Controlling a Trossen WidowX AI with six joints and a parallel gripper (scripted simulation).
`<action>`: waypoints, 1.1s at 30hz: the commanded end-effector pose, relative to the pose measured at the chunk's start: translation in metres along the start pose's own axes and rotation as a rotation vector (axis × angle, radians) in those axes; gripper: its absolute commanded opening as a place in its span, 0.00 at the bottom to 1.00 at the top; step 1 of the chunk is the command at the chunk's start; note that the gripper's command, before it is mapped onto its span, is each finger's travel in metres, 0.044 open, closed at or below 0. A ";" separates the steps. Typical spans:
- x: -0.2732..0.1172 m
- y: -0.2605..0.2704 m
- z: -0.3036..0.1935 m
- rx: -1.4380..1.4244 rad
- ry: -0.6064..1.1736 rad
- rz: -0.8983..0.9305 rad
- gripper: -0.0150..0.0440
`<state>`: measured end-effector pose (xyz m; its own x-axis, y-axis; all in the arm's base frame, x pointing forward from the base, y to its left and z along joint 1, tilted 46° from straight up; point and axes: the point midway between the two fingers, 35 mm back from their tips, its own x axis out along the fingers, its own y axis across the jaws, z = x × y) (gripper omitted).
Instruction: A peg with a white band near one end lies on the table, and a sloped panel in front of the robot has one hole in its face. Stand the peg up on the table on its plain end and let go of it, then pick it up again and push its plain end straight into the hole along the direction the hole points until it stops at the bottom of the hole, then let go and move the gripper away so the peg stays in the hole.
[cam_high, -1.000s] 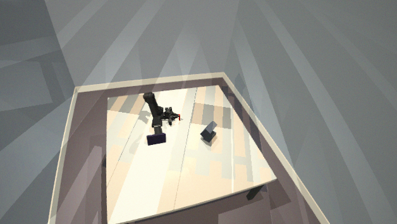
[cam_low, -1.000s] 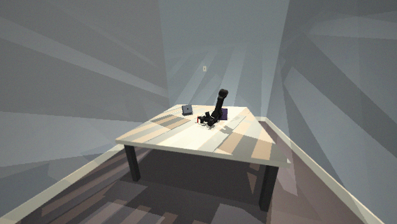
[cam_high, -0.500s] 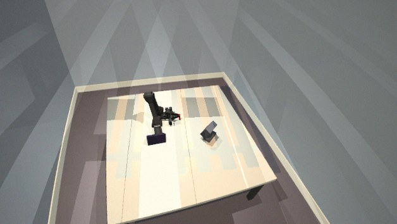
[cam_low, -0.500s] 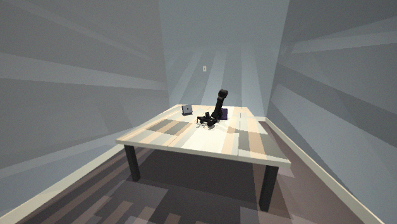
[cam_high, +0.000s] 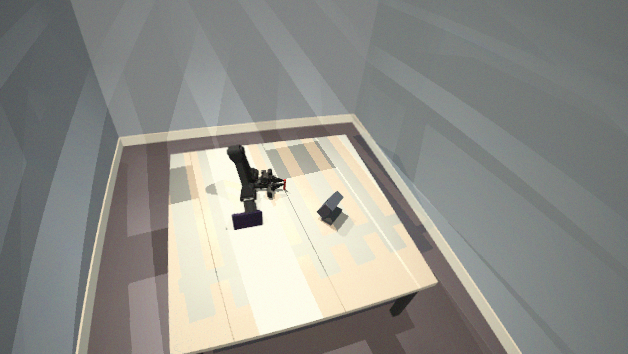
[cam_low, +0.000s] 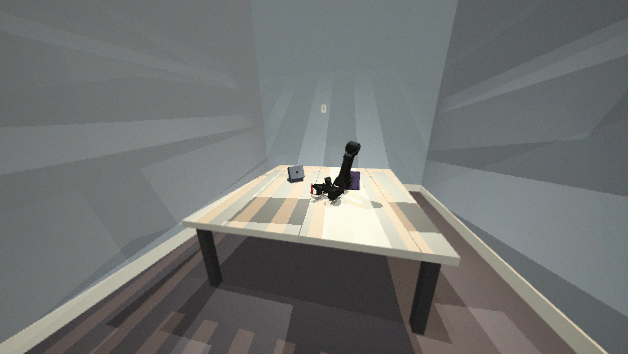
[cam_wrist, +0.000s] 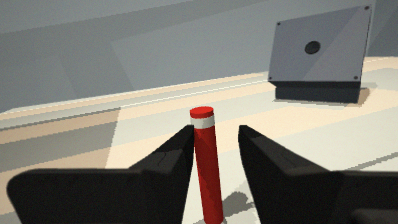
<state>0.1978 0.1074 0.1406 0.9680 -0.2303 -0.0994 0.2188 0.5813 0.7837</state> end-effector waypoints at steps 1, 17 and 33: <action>0.000 0.000 0.000 0.001 0.001 0.000 0.47; 0.000 0.000 0.000 0.001 0.001 0.000 0.65; 0.000 0.000 0.000 0.001 0.001 0.000 1.00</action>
<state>0.1978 0.1074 0.1406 0.9680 -0.2303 -0.0994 0.2187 0.5812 0.7838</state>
